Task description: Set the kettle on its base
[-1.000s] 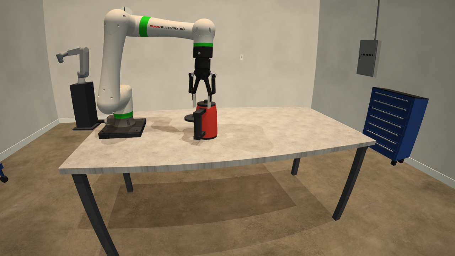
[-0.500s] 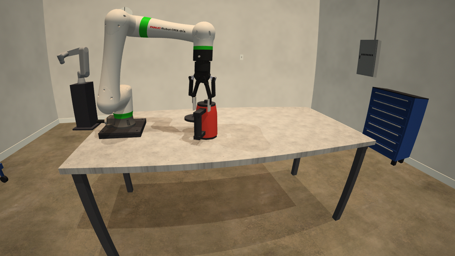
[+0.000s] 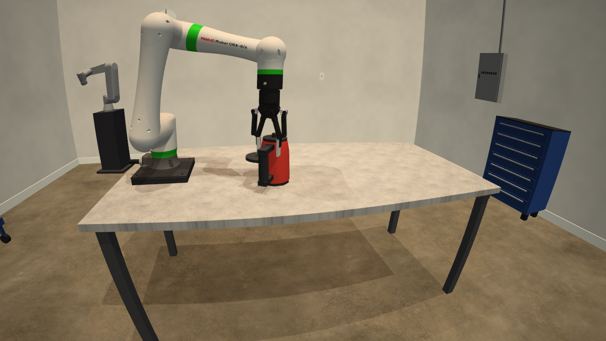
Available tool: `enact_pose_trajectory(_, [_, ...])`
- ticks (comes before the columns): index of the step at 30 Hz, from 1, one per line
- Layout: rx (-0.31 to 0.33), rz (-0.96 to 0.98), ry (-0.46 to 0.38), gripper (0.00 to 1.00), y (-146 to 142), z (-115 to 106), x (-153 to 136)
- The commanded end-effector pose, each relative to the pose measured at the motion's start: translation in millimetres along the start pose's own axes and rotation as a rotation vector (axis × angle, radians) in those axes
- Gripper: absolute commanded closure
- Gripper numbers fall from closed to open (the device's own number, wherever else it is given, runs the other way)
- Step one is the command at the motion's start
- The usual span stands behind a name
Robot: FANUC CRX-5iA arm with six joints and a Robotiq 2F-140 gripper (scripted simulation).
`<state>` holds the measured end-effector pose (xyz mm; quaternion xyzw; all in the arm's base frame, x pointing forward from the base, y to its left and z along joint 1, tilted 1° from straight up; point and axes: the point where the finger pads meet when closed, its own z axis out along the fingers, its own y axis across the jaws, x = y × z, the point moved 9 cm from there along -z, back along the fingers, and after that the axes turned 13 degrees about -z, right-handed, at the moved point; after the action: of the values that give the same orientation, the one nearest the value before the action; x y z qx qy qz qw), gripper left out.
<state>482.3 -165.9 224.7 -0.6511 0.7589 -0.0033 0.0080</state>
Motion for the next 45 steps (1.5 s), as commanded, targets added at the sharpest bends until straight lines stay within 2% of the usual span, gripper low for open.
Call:
enact_pose_trajectory(1, [0.001, 0.0, 0.0, 0.53, -0.1, 2.6, 0.0])
enact_pose_trajectory(41, [0.001, 0.0, 0.0, 0.53, -0.1, 4.3, 0.0])
enact_pose_trajectory(42, [0.001, 0.0, 0.0, 1.0, -0.1, 4.3, 0.0])
enact_pose_trajectory(45, [0.001, 0.0, 0.0, 1.0, -0.1, 4.3, 0.0])
